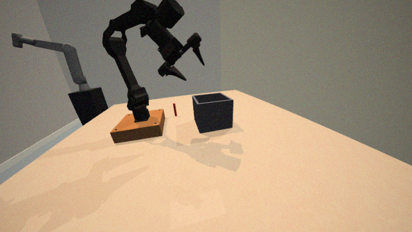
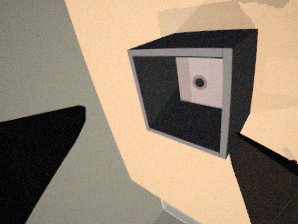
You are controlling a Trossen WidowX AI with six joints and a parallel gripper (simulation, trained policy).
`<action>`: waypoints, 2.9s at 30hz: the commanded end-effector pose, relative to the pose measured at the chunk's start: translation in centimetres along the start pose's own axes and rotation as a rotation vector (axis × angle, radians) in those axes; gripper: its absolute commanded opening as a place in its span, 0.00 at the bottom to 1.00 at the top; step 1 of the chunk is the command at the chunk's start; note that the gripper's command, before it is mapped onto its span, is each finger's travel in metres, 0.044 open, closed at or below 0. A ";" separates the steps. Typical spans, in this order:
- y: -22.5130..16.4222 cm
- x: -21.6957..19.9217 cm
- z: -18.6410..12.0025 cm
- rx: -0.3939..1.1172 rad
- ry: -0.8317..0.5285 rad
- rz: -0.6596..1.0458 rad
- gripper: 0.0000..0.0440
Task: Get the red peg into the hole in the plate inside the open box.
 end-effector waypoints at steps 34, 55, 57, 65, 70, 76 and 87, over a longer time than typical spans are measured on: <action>-15.9 -11.8 4.4 0.106 -0.506 -0.238 0.99; -16.0 -18.9 7.3 -0.138 -0.730 -0.336 1.00; -15.9 -19.3 7.7 -0.154 -0.740 -0.353 1.00; -14.8 -21.0 9.9 -0.213 -0.773 -0.408 1.00; -13.9 -22.0 11.3 -0.239 -0.782 -0.427 1.00; -13.0 -23.0 12.9 -0.263 -0.778 -0.440 0.99; -11.9 -24.5 15.3 -0.279 -0.761 -0.442 0.76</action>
Point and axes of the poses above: the point midway between the two fingers, 35 mm back from their tips, its own z axis out along the fingers, its own x axis across the jaws, y = z × x, the point moved 7 cm from there along -z, back along the fingers, and after that the axes turned 10 degrees about z, right-handed, at the moved point
